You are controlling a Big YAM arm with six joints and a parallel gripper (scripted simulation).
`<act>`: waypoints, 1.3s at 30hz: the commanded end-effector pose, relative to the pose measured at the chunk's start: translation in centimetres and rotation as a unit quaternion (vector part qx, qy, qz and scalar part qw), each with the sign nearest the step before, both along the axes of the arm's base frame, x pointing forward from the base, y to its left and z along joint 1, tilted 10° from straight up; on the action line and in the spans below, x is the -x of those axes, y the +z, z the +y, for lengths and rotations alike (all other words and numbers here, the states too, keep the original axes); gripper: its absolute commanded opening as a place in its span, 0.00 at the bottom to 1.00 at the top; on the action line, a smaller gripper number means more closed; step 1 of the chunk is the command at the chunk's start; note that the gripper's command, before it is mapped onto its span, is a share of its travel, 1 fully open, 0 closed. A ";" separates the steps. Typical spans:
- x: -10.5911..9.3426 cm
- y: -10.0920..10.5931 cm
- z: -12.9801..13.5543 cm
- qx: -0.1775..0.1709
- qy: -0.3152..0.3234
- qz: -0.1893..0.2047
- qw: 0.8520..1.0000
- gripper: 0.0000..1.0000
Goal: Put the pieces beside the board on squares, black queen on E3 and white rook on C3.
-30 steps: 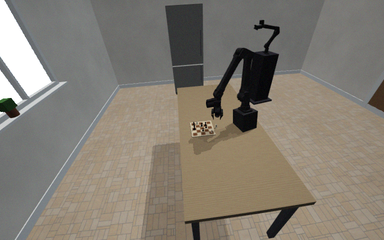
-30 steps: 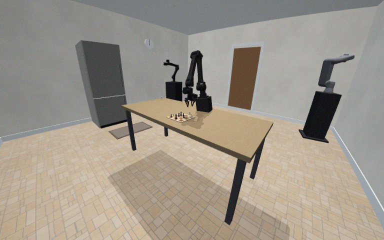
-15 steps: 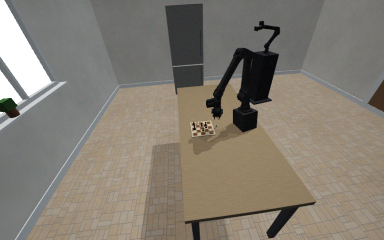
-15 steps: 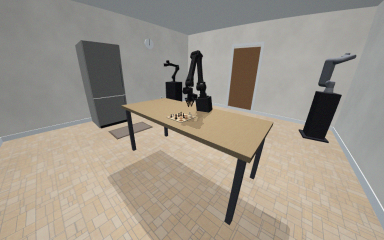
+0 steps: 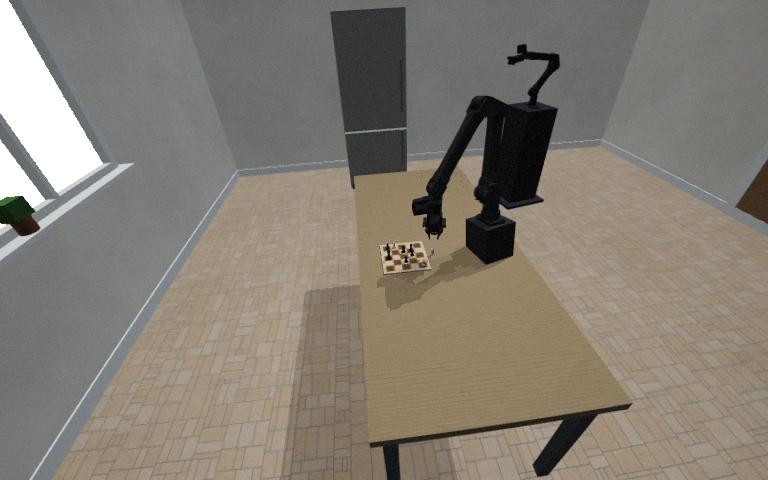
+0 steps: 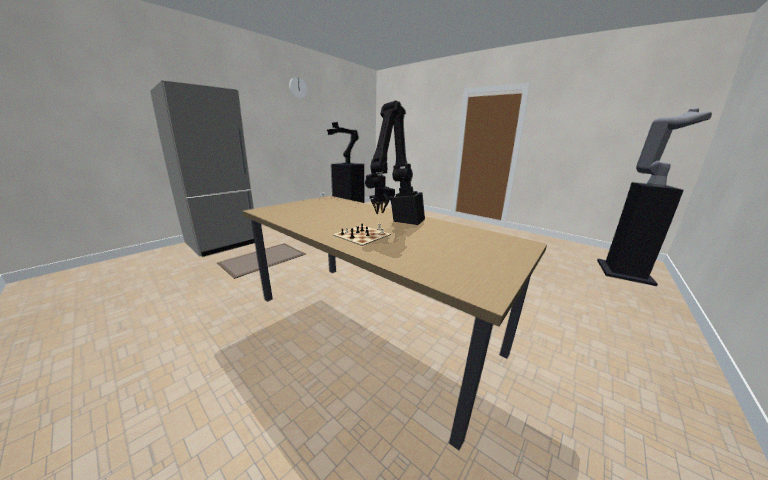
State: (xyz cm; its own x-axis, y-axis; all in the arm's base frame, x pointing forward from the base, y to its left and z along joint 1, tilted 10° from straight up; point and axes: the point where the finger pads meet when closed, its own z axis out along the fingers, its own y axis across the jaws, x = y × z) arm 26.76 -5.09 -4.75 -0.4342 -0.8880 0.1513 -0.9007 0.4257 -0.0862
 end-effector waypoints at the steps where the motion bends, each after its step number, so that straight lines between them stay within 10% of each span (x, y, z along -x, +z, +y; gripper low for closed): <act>1: -1.7 0.6 0.1 0.002 -0.003 -0.021 1.000 0.36; 39: -0.1 -3.5 -0.7 0.001 0.000 -0.003 1.000 0.36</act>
State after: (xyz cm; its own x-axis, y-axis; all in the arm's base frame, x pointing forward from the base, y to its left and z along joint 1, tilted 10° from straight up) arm 27.06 -5.61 -7.67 -0.4449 -0.8829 0.1500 -0.8955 0.4357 -0.0910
